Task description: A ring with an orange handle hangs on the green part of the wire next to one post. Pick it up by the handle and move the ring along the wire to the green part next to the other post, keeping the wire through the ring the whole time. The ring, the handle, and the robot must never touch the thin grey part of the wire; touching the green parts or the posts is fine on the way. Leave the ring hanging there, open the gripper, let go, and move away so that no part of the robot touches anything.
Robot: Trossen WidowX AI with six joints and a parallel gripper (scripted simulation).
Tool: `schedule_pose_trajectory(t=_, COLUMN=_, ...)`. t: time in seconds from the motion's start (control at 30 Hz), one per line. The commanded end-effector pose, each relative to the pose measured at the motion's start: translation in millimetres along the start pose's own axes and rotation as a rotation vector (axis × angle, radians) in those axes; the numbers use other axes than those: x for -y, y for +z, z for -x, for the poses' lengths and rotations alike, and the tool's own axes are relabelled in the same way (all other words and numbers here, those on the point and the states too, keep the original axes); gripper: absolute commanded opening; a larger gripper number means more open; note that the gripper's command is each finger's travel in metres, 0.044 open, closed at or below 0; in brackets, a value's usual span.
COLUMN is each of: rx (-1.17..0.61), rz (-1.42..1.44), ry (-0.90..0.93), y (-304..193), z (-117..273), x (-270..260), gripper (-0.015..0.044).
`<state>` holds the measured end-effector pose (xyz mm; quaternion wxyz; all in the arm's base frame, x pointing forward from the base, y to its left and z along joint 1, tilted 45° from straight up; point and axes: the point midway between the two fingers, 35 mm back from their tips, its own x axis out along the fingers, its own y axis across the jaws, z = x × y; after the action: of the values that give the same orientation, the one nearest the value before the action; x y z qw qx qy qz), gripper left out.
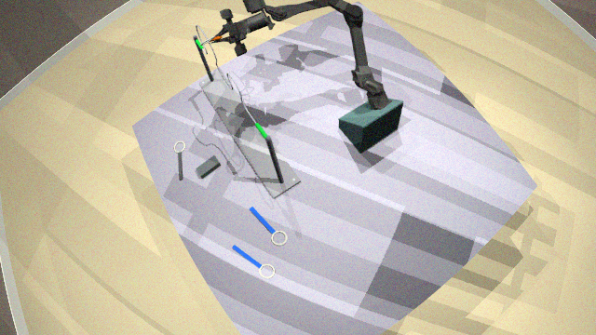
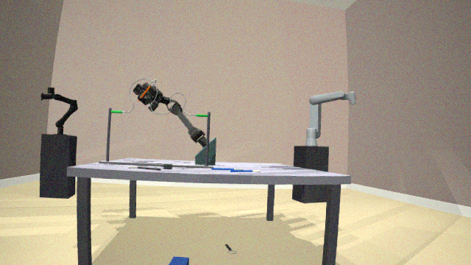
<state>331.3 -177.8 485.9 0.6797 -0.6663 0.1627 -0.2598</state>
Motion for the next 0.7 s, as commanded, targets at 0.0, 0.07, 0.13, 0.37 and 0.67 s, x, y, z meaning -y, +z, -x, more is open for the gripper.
schedule_pose_trajectory(t=0.0, rx=0.008, rz=0.043, ry=-0.022, y=0.1, z=1.2, x=2.3, gripper=-0.015)
schedule_pose_trajectory(t=0.07, rx=0.011, rz=0.065, ry=-0.032, y=0.1, z=1.1, x=3.0, gripper=-0.015)
schedule_pose_trajectory(t=0.13, rx=0.014, rz=0.088, ry=-0.042, y=0.1, z=1.1, x=3.8, gripper=-0.015)
schedule_pose_trajectory(t=0.37, rx=0.025, rz=0.167, ry=-0.078, y=0.4, z=0.9, x=6.3, gripper=-0.015)
schedule_pose_trajectory(t=0.67, rx=0.038, rz=0.27, ry=-0.124, y=1.0, z=0.8, x=9.7, gripper=-0.015)
